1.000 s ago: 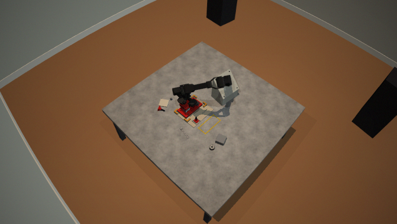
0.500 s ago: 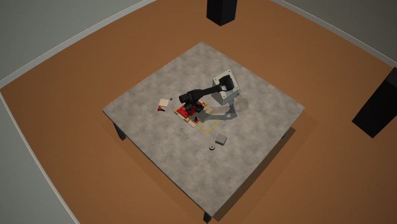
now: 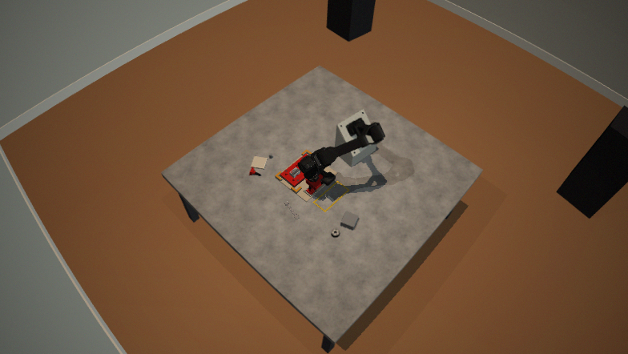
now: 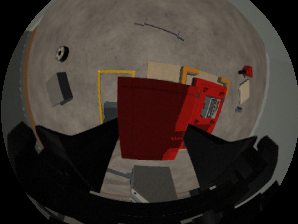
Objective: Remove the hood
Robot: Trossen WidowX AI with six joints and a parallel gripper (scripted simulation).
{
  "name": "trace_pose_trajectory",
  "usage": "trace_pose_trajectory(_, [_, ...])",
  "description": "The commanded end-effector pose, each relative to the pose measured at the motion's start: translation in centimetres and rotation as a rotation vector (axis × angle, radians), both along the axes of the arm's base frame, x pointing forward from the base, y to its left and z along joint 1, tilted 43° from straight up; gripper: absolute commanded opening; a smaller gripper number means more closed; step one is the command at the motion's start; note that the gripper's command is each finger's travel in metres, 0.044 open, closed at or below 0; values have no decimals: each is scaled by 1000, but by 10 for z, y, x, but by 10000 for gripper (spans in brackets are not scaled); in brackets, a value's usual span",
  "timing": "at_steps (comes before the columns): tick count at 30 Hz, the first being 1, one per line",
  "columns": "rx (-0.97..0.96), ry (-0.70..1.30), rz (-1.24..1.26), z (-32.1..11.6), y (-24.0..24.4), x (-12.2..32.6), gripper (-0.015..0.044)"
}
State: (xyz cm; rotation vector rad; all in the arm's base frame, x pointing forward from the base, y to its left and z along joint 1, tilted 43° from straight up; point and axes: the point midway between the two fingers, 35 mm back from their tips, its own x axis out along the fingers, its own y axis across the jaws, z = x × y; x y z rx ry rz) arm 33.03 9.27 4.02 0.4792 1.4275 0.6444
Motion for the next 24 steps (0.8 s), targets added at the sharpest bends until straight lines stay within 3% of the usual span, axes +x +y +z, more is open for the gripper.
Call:
trace_pose_trajectory(1, [7, 0, -5, 11, 11, -8, 0])
trace_pose_trajectory(15, [28, -1, -2, 48, 50, -41, 0])
trace_pose_trajectory(24, [29, -1, -2, 46, 54, -43, 0])
